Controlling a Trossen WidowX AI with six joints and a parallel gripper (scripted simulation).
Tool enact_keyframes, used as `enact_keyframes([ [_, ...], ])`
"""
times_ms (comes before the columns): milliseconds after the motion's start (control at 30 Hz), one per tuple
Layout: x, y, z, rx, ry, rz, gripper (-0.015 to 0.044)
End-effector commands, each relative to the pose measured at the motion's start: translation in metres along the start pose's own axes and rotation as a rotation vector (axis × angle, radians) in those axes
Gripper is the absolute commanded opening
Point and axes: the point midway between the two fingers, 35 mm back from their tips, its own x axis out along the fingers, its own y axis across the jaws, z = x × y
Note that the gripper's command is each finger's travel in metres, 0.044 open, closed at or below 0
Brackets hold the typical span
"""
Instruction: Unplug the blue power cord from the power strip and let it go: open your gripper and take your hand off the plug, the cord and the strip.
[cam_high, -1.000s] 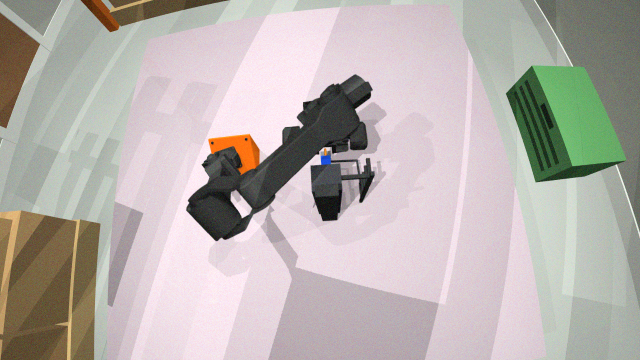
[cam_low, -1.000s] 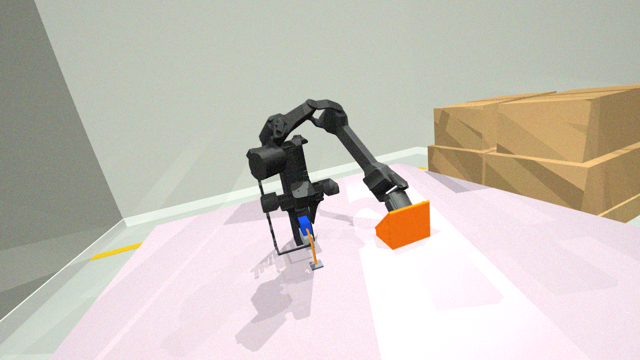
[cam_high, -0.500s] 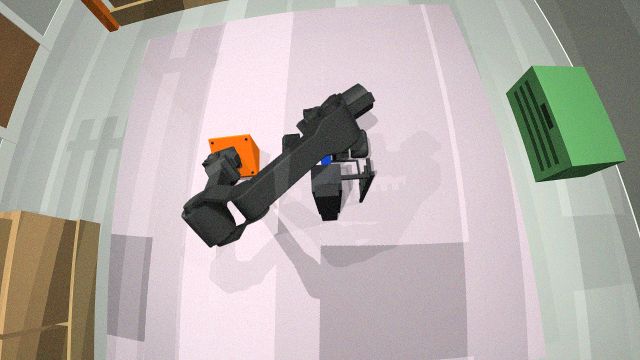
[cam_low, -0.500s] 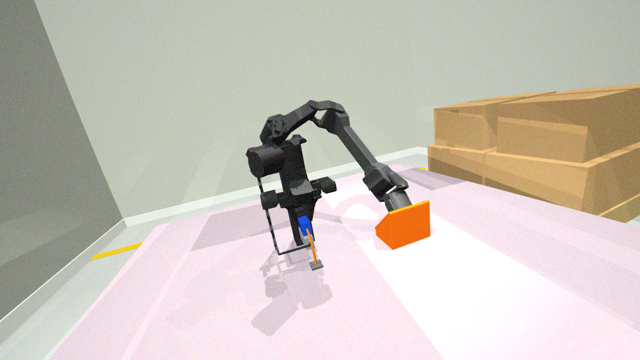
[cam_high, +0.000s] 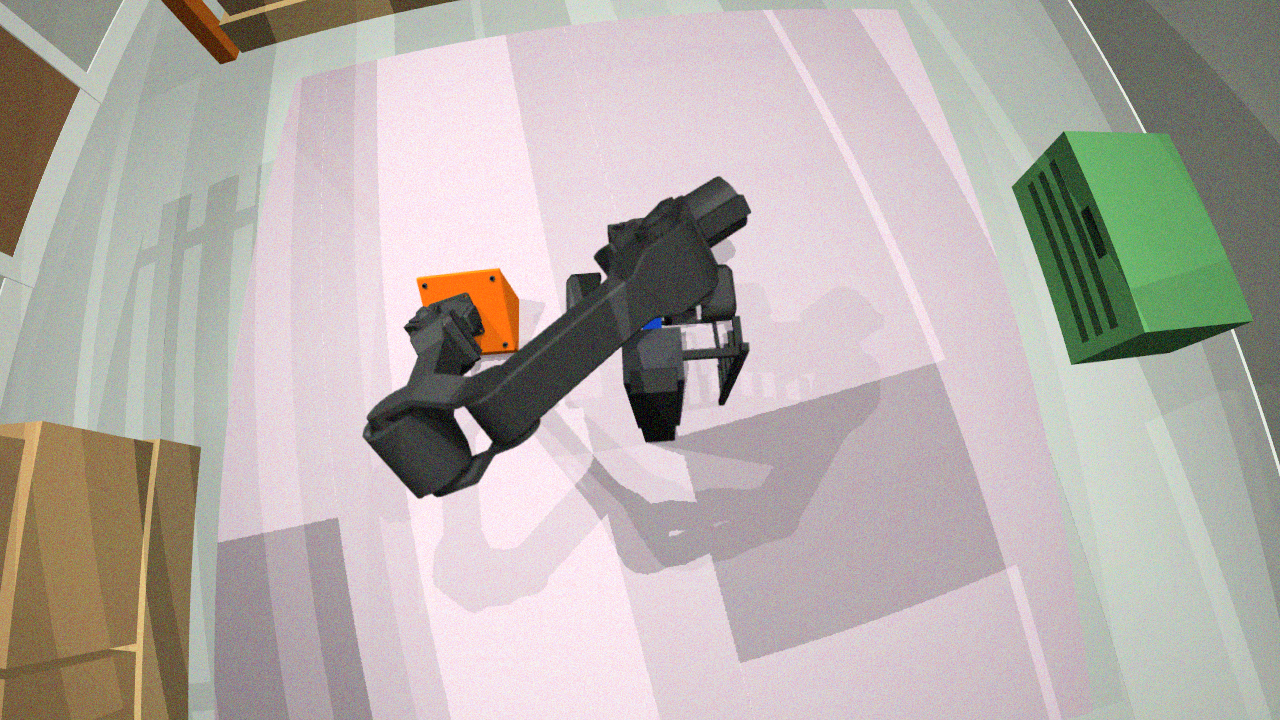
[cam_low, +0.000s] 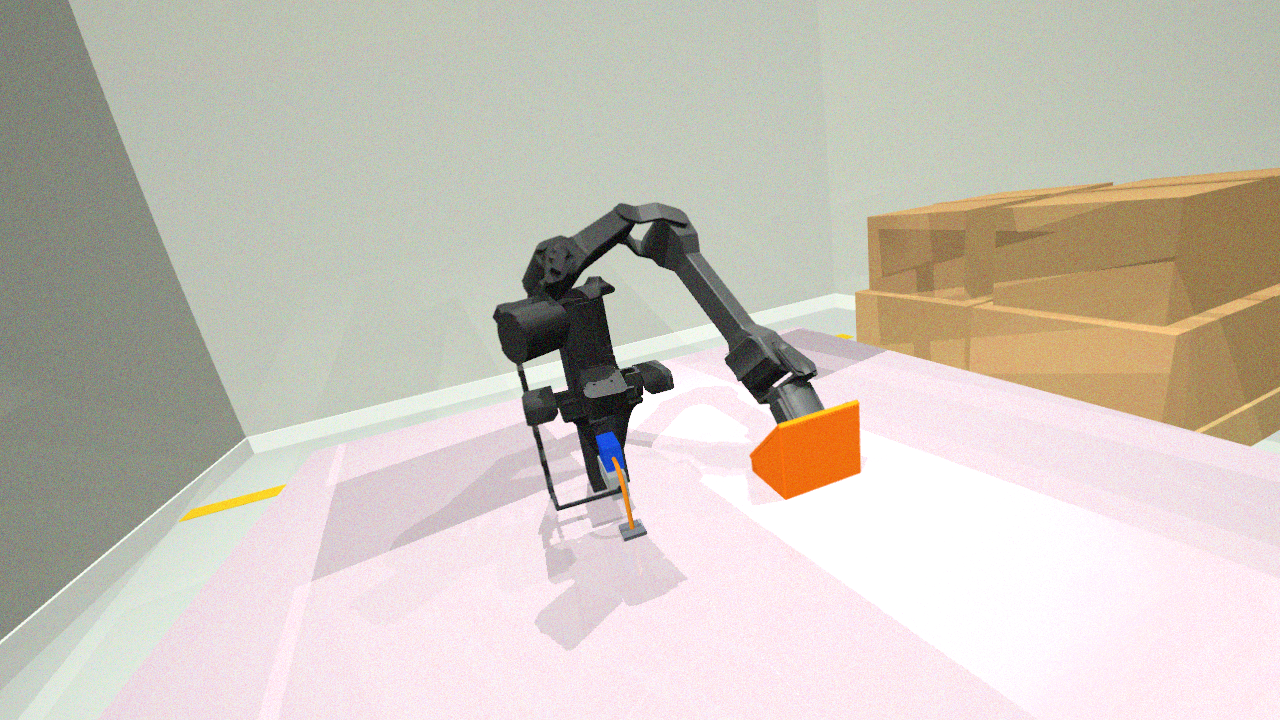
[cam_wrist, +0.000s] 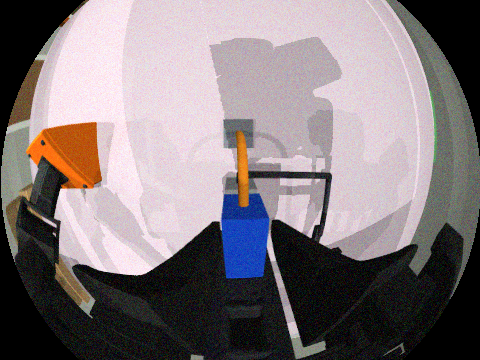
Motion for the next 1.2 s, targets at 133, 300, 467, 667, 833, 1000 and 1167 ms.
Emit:
enact_keyframes([
  [133,0.0,0.0,0.0,0.0,0.0,0.0,0.0035],
  [300,0.0,0.0,0.0,0.0,0.0,0.0,0.0002],
  [467,0.0,0.0,0.004,0.0,-0.001,0.0,0.0],
  [667,-0.001,-0.001,0.014,-0.001,-0.002,-0.001,0.0],
  [833,-0.001,-0.002,0.022,-0.002,-0.003,-0.001,0.0],
  [1000,-0.002,-0.002,0.03,-0.002,-0.003,-0.001,0.0],
  [1167,-0.003,-0.001,0.038,-0.003,-0.004,-0.001,0.0],
])
